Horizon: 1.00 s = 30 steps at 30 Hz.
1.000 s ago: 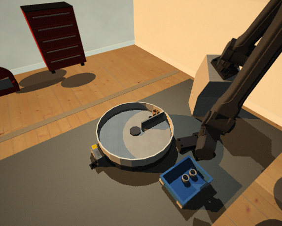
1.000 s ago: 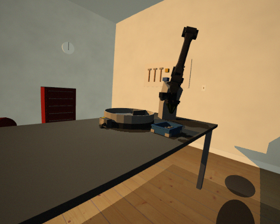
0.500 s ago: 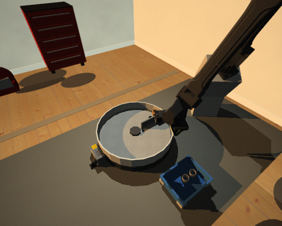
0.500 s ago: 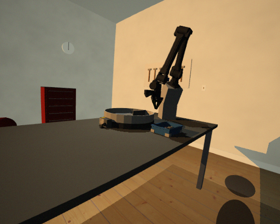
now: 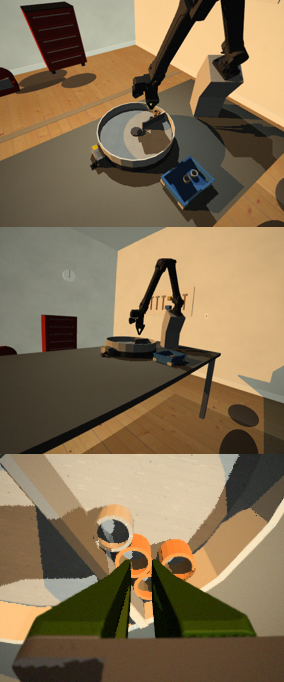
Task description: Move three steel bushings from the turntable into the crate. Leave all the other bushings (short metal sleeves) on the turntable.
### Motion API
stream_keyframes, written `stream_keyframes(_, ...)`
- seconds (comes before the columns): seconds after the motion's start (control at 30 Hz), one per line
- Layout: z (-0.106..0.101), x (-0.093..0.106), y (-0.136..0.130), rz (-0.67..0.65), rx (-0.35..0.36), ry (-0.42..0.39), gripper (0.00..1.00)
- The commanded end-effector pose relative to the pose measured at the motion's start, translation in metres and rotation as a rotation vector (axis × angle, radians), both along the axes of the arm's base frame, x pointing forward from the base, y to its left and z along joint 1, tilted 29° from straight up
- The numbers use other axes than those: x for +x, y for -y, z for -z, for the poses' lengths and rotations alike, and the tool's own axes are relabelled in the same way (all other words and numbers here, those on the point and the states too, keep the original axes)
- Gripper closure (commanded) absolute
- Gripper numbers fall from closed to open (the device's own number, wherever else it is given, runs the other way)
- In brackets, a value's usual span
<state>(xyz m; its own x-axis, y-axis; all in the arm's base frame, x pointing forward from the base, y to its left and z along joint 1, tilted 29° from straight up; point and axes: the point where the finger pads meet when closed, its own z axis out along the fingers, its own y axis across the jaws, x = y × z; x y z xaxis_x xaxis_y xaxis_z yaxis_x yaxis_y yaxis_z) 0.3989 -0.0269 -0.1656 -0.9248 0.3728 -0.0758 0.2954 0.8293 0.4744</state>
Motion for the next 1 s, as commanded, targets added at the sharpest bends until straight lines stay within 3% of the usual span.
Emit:
stream_keyframes(0.0,-0.017,0.016,-0.014,-0.141,-0.02,0.073,0.87)
stream_keyframes(0.27,-0.016,0.015,0.0,-0.108,-0.025,0.079,0.87)
stream_keyframes(0.97,-0.016,0.015,0.0,-0.105,-0.025,0.078,0.87)
